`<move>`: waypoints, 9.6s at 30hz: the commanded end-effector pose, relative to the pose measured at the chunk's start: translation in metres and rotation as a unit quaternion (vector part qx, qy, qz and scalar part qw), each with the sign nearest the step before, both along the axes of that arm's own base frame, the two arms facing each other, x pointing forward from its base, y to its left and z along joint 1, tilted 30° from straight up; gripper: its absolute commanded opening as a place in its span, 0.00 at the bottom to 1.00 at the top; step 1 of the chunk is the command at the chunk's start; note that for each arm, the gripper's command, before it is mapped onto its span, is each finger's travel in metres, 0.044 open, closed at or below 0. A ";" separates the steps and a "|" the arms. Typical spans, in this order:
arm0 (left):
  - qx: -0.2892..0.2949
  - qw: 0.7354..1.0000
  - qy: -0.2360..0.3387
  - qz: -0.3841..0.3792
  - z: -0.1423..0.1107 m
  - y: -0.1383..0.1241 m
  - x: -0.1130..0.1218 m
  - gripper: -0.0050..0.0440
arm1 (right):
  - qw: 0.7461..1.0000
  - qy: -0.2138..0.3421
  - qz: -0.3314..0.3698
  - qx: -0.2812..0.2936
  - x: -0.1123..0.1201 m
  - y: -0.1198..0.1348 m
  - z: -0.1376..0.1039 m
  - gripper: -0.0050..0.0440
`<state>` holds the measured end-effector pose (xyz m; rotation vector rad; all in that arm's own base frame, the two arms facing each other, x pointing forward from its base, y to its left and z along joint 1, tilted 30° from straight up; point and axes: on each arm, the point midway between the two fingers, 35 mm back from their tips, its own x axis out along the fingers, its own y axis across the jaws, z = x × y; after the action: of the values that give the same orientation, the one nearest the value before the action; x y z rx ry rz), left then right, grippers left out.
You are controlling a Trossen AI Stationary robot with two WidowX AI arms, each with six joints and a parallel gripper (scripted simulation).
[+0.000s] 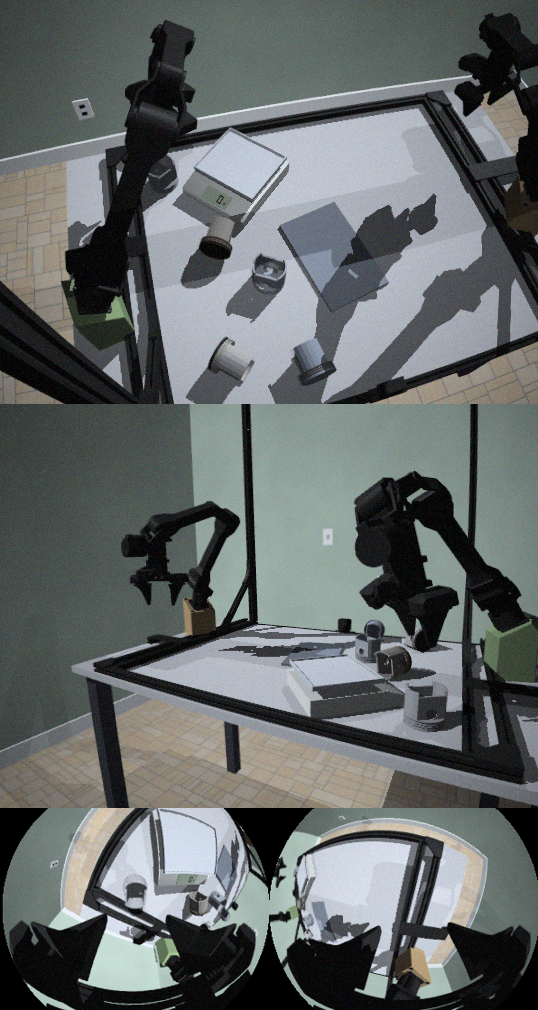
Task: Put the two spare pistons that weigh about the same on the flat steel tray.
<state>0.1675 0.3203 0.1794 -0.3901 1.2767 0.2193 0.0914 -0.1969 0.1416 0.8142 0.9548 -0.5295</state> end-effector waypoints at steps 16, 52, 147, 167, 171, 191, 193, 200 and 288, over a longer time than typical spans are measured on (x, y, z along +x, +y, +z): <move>-0.005 1.000 0.004 -0.001 -0.028 0.000 0.014 0.87 | 1.000 -0.002 0.002 0.000 0.001 0.000 0.000 1.00; -0.007 1.000 0.006 0.000 -0.073 0.001 0.036 0.87 | 1.000 -0.002 0.002 0.000 0.001 0.000 0.000 1.00; -0.008 1.000 0.007 0.000 -0.093 -0.005 0.031 0.43 | 1.000 -0.002 0.002 0.000 0.001 0.000 0.000 1.00; -0.008 1.000 0.007 0.000 -0.069 -0.006 0.017 0.43 | 1.000 -0.002 0.002 0.000 0.001 0.000 0.000 1.00; -0.008 1.000 0.007 0.000 -0.063 -0.007 0.014 0.43 | 1.000 -0.002 0.002 0.000 0.001 0.000 0.000 1.00; 0.006 0.999 -0.029 0.025 -0.044 -0.019 0.010 0.43 | 1.000 -0.002 0.002 0.000 0.001 0.000 0.000 1.00; 0.010 0.998 -0.051 0.041 -0.041 -0.028 0.010 0.43 | 1.000 -0.002 0.002 0.000 0.001 0.000 0.000 1.00; 0.018 0.991 -0.103 0.080 -0.032 -0.052 0.009 0.43 | 1.000 -0.002 0.002 0.000 0.001 0.000 0.000 1.00; -0.093 0.955 -0.102 0.263 0.084 -0.052 0.128 0.43 | 1.000 -0.002 0.002 0.000 0.001 0.000 0.000 1.00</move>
<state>0.2956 0.2663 0.2592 -0.8293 0.9918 0.4715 0.0914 -0.1969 0.1416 0.8140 0.9547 -0.5293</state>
